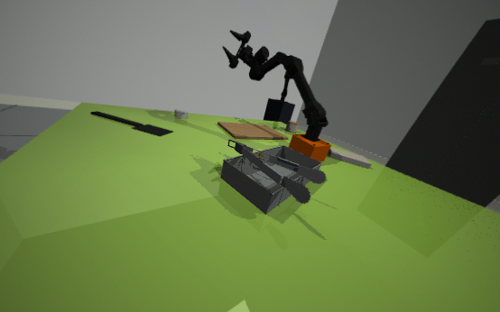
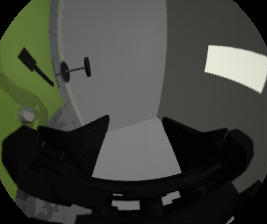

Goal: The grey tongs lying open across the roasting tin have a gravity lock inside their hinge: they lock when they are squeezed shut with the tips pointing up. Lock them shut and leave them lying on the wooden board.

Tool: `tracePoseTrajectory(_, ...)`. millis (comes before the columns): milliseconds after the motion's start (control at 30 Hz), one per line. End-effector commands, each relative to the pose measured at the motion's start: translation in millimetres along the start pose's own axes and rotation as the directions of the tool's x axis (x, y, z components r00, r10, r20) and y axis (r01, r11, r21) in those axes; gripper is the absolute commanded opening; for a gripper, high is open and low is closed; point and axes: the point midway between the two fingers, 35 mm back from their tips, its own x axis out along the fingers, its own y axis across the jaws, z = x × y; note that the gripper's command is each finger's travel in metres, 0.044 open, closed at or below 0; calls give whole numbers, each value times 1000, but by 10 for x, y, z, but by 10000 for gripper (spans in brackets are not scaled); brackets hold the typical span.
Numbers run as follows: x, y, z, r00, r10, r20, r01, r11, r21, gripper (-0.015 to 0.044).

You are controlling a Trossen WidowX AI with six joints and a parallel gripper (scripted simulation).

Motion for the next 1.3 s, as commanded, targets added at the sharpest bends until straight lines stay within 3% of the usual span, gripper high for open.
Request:
tracePoseTrajectory(0,0,0,0,1000,0,0,0,1000,0,426)
tracePoseTrajectory(200,215,95,74,1000,0,9,-1,994,105,440)
tracePoseTrajectory(400,879,421,353,1000,20,16,-25,885,465,440)
tracePoseTrajectory(600,1574,930,798,994,108,5,-66,569,819,440)
tracePoseTrajectory(733,1953,1301,1224,980,197,14,-74,303,950,440)
tracePoseTrajectory(1033,2389,2217,2375,882,467,58,77,-264,961,440)
tracePoseTrajectory(1267,2306,2831,3450,717,684,137,305,-485,820,440)
